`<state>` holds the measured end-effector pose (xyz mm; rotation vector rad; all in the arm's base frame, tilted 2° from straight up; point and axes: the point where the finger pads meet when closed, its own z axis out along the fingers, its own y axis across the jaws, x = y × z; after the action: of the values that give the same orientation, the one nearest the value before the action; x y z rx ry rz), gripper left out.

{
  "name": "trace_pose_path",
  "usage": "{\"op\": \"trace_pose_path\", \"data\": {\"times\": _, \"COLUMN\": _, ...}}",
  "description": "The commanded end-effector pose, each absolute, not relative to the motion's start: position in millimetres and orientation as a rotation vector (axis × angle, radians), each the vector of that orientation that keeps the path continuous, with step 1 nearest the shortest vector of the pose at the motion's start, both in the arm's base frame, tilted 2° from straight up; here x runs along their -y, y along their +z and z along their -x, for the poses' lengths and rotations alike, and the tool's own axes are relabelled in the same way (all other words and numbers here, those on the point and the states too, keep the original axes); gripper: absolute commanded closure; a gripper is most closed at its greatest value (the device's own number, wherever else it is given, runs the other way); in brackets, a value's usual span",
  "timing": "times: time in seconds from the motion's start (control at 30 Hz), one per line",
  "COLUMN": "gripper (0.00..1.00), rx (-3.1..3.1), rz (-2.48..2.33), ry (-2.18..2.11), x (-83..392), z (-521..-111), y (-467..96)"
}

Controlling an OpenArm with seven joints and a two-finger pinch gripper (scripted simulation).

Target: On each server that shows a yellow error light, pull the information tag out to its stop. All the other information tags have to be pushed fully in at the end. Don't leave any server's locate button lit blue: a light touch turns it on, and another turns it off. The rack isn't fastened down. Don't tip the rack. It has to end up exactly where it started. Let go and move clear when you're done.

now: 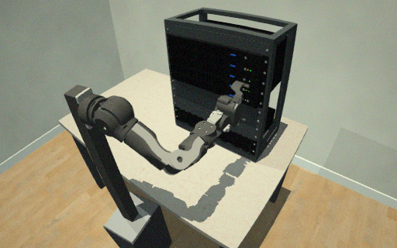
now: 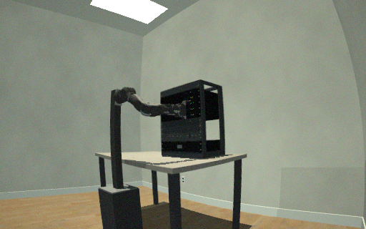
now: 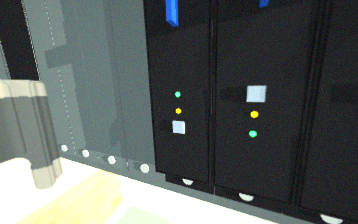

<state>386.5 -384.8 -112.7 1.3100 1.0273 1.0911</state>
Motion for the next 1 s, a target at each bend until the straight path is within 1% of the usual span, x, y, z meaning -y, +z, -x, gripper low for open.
{"op": "trace_pose_path", "data": {"times": 0.0, "gripper": 0.0, "rx": -1.022, "rz": -1.3, "ry": 1.097, "x": 384.5, "z": -387.1, "y": -109.7}}
{"op": "trace_pose_path", "data": {"times": 0.17, "gripper": 0.0, "rx": -1.023, "rz": -1.301, "ry": 1.099, "x": 383.7, "z": -387.1, "y": -105.5}}
{"op": "trace_pose_path", "data": {"times": 0.6, "gripper": 0.0, "rx": -1.023, "rz": -1.299, "ry": 1.099, "x": 384.5, "z": -386.6, "y": -67.9}}
{"op": "trace_pose_path", "data": {"times": 0.97, "gripper": 0.0, "rx": -1.022, "rz": -1.299, "ry": 1.099, "x": 384.9, "z": -386.6, "y": -65.0}}
